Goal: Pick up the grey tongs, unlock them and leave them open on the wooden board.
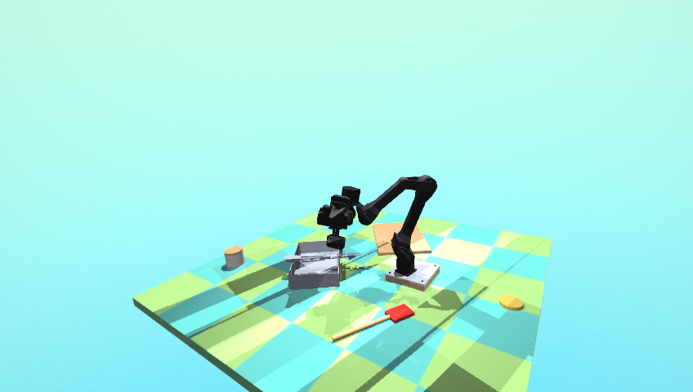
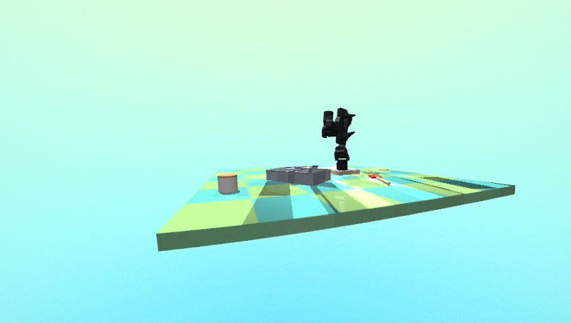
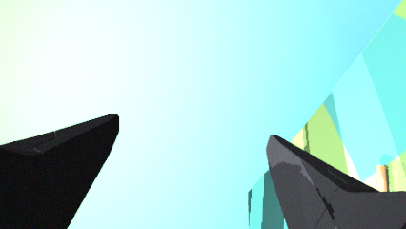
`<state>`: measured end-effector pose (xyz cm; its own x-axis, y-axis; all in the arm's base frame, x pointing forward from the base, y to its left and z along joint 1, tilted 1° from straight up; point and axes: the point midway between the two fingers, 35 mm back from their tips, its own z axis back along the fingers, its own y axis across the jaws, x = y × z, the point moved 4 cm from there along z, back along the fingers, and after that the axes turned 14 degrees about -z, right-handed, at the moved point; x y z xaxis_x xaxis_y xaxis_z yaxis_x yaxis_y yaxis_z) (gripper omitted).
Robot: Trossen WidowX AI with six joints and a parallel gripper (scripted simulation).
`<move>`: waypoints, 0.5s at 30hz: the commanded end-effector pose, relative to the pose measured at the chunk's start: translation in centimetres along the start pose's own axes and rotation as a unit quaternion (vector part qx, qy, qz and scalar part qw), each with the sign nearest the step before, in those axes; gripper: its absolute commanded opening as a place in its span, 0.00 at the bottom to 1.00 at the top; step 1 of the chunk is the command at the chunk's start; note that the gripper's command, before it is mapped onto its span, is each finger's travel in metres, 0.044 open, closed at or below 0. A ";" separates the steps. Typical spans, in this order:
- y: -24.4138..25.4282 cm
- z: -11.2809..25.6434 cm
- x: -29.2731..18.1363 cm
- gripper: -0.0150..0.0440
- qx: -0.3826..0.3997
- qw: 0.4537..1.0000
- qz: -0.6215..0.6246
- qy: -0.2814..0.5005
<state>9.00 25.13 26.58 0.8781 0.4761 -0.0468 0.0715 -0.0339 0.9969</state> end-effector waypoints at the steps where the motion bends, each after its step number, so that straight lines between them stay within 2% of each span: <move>1: 0.0 0.0 0.1 0.89 -0.001 1.000 -0.004 -0.002; 5: -0.1 0.3 2.3 0.71 -0.010 0.997 -0.068 -0.042; 6: -0.2 0.4 3.1 0.69 -0.013 0.994 -0.094 -0.057; 9: -0.7 1.4 6.5 0.69 -0.026 0.971 -0.204 -0.124; 13: -2.3 4.0 11.4 0.69 -0.042 0.893 -0.381 -0.235; 15: -2.9 4.9 12.6 0.69 -0.044 0.863 -0.427 -0.264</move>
<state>16.47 27.15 25.20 0.8465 0.1569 -0.5087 0.4810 0.1839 0.8572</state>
